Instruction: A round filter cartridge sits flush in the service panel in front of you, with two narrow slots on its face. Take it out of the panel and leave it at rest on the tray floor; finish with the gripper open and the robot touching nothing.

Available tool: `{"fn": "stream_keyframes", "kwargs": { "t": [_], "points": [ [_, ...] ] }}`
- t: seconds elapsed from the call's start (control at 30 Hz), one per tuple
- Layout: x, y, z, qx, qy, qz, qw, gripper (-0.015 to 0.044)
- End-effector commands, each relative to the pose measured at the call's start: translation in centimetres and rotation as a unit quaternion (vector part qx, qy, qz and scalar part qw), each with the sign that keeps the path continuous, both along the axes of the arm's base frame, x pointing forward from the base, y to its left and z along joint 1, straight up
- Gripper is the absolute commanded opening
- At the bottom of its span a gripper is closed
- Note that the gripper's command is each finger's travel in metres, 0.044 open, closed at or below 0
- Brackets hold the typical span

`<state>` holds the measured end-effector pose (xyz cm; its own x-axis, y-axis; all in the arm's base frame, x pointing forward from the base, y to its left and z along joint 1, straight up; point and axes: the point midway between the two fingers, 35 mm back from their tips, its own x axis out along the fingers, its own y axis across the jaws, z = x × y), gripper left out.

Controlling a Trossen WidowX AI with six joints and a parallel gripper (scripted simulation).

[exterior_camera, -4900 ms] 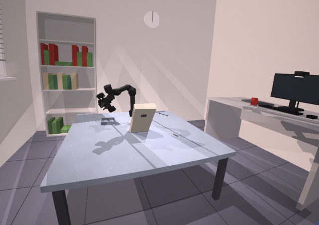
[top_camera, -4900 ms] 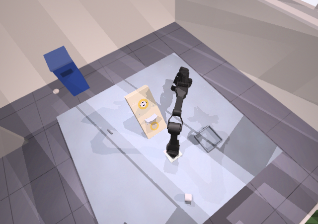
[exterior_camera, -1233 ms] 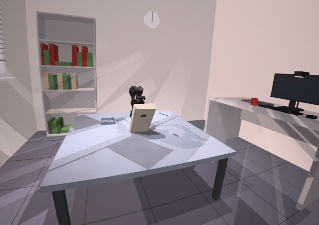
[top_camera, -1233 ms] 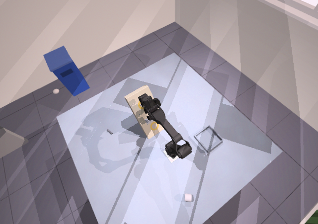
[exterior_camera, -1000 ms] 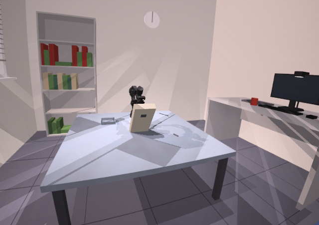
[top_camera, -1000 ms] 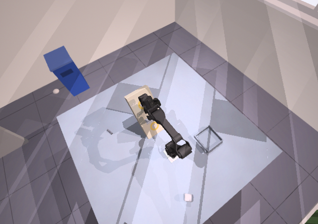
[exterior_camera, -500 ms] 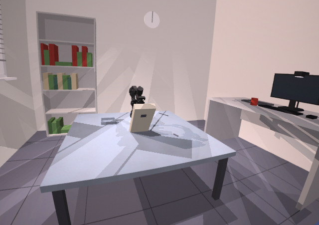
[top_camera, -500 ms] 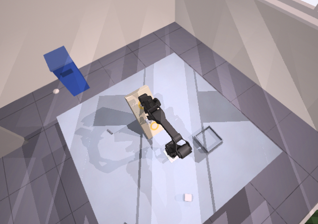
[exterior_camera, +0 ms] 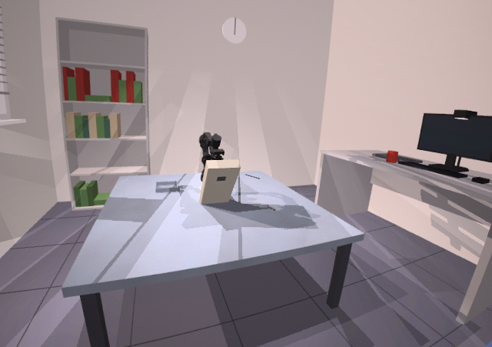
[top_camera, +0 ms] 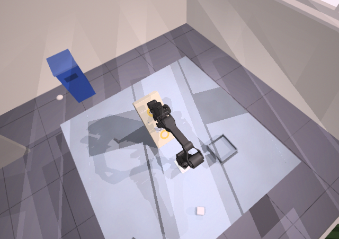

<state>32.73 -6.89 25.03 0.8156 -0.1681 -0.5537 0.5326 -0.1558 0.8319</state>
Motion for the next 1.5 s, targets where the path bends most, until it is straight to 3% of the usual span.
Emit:
{"fn": "stream_keyframes", "kwargs": {
  "t": [0.0,1.47],
  "points": [
    [0.3,-0.1,-0.1,-0.002,-0.001,0.000,1.000,0.0089],
    [1.3,-0.3,-0.8,-0.002,-0.001,0.000,1.000,0.0089]
  ]
}}
